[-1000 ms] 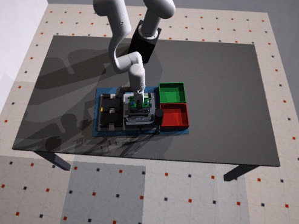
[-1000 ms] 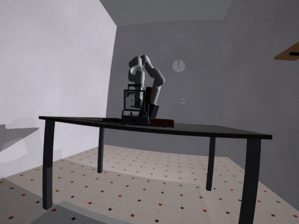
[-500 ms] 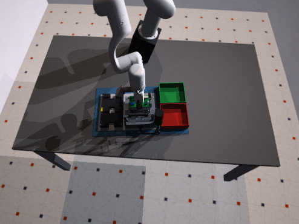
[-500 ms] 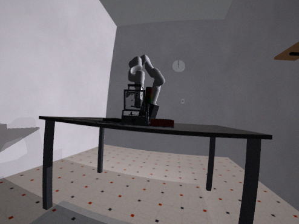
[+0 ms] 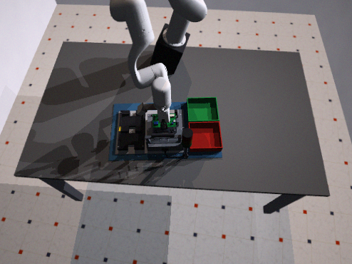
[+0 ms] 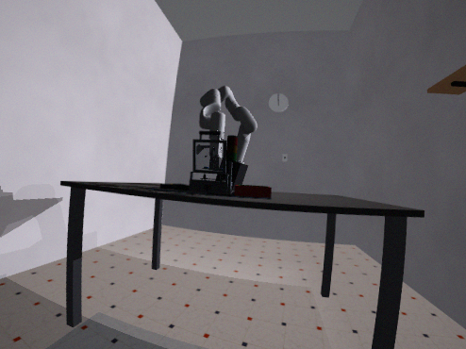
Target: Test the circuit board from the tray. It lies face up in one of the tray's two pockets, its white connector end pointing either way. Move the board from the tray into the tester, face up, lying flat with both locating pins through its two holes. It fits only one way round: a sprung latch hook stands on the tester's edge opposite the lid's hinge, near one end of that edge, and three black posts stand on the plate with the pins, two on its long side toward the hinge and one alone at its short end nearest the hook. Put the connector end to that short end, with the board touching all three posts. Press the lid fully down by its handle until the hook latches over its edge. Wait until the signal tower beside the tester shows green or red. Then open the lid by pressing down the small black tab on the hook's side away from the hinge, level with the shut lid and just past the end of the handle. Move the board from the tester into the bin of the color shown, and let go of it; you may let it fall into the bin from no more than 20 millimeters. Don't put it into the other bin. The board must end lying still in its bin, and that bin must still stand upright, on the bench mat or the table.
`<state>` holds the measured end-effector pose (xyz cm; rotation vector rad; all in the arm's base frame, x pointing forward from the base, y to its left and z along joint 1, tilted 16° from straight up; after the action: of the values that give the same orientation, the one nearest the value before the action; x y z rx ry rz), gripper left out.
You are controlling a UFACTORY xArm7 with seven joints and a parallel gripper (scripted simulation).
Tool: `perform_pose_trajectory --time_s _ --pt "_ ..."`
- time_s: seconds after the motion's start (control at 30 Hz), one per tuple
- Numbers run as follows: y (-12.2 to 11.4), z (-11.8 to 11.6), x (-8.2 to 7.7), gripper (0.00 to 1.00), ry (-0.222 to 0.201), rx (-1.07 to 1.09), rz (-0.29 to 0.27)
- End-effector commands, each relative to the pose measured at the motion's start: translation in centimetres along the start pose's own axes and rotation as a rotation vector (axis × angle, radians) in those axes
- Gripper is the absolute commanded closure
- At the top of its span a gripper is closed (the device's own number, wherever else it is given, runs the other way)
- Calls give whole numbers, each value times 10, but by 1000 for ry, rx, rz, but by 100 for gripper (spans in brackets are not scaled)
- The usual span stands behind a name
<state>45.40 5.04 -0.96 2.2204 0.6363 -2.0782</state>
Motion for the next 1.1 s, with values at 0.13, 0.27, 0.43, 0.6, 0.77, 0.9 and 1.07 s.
perform_pose_trajectory --time_s 0.13,0.27,0.43,0.6,0.77,0.9,1.07 --pt "0 -1 14 21 3 0 2" --pt "0 -1 17 21 3 0 2" --pt "0 -1 25 21 3 0 2" --pt "0 -2 31 21 3 0 2" --pt "0 -2 33 21 3 0 2" --pt "0 -2 34 21 3 0 2" --pt "0 -2 34 21 3 0 2"
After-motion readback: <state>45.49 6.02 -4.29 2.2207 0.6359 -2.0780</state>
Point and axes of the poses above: the point where the finger pads meet when closed, its own x axis out along the fingers, its own z axis across the jaws, y = z × x, the point moved 5 cm from there along -x, back along the fingers, and after that the axes turned 5 degrees about -x, right-handed, at the moved point
